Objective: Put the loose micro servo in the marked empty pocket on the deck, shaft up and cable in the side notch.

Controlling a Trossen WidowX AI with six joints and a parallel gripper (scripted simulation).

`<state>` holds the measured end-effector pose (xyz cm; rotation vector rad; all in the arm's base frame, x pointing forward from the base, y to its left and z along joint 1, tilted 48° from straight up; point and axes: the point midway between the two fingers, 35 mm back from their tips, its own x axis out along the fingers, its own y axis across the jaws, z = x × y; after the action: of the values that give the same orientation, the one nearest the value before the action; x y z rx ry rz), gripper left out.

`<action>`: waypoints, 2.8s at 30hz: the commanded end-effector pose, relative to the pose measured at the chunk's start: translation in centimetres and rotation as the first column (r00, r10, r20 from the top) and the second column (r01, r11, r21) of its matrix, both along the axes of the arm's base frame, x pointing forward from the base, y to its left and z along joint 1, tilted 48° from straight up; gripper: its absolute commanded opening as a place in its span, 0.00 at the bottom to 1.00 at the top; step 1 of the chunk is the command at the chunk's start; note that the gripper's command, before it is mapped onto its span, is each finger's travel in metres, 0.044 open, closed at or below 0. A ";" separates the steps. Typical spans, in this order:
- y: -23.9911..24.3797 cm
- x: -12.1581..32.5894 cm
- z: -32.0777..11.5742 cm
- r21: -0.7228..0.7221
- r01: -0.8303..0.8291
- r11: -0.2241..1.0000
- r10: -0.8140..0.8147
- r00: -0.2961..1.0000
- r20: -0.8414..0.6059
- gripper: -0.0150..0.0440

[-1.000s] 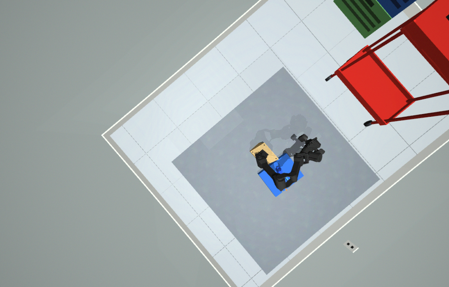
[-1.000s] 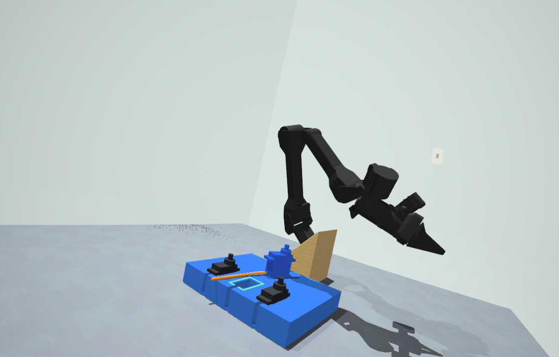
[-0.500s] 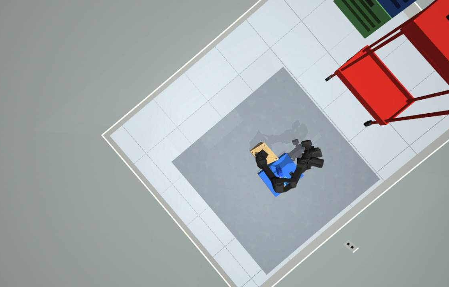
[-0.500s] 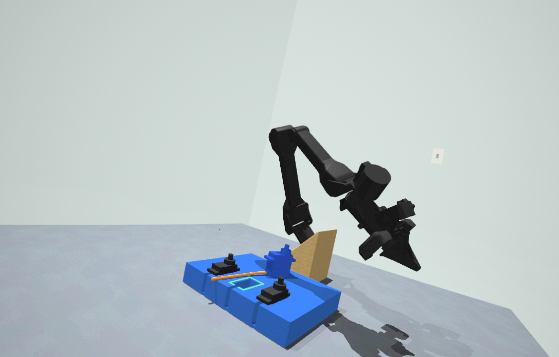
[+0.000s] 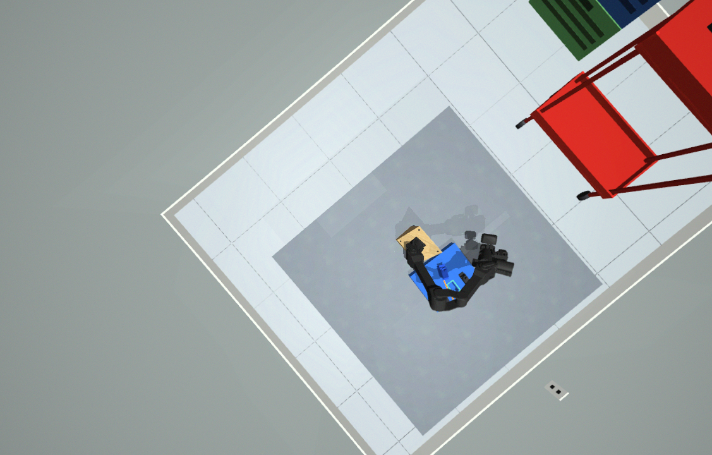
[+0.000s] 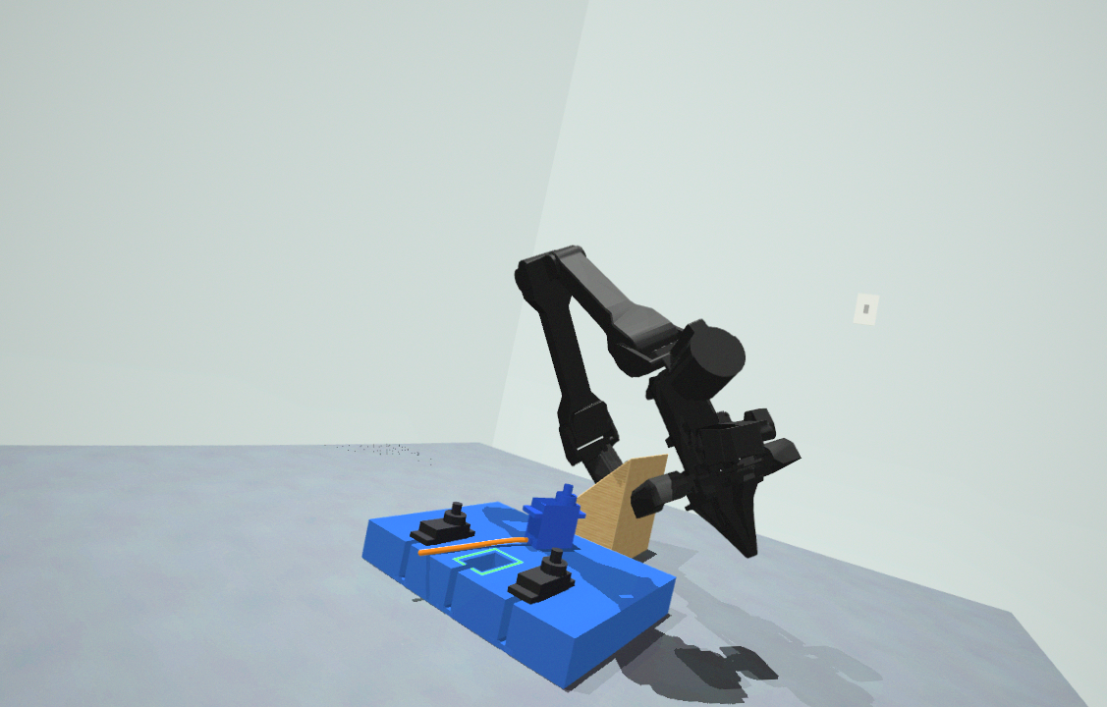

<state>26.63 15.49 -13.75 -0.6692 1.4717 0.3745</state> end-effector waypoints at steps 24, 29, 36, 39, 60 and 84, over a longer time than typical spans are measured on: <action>-13.0 2.1 9.4 -0.377 0.673 0.637 -0.592 0.739 0.321 0.25; -15.4 2.1 11.8 -0.406 0.750 0.522 -0.625 0.660 0.417 0.25; -16.0 2.1 12.5 -0.411 0.769 0.489 -0.629 0.638 0.444 0.25; -16.2 2.1 12.3 -0.411 0.769 0.490 -0.629 0.638 0.444 0.25; -18.7 1.7 10.1 -0.411 0.769 0.489 -0.629 0.638 0.445 0.25; -20.9 1.4 11.8 -0.411 0.769 0.490 -0.629 0.638 0.444 0.25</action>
<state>28.16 -5.03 -2.47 -0.4674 1.4899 -0.8289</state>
